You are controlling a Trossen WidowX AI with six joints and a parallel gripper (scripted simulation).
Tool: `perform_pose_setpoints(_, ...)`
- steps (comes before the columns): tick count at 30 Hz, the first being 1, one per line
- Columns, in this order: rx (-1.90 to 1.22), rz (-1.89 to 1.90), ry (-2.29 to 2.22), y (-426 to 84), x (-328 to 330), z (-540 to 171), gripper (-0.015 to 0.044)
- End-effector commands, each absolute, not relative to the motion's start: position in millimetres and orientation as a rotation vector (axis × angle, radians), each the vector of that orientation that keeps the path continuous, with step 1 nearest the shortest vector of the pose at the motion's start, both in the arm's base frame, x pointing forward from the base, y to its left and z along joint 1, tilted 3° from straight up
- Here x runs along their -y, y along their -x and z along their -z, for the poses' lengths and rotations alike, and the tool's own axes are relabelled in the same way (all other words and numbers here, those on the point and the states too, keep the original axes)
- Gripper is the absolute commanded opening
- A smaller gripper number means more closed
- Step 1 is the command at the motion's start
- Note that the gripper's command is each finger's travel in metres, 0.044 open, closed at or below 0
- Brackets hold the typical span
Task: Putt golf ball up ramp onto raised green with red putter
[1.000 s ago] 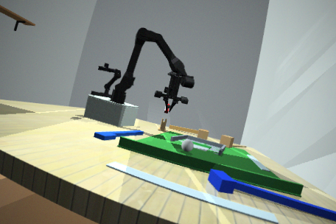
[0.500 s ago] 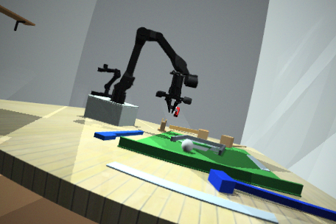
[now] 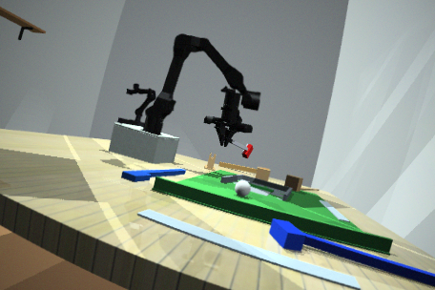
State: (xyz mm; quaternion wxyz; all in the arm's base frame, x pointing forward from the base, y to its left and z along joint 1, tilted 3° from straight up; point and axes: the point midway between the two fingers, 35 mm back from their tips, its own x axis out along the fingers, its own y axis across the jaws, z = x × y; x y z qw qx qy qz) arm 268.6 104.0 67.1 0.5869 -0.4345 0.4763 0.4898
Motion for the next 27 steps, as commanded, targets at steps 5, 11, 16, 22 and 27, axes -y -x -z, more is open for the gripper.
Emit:
perform_pose_setpoints(5, -1.201, -0.96, 0.873, -284, -59, -73, 0.0)
perform_pose_setpoints(11, -1.259, -0.839, 0.776, -289, -27, -75, 0.0)
perform_pose_setpoints(16, -1.303, -0.738, 0.695, -290, -1, -78, 0.0)
perform_pose_setpoints(22, -1.349, -0.616, 0.595, -288, 32, -80, 0.0)
perform_pose_setpoints(27, -1.383, -0.513, 0.512, -284, 58, -83, 0.0)
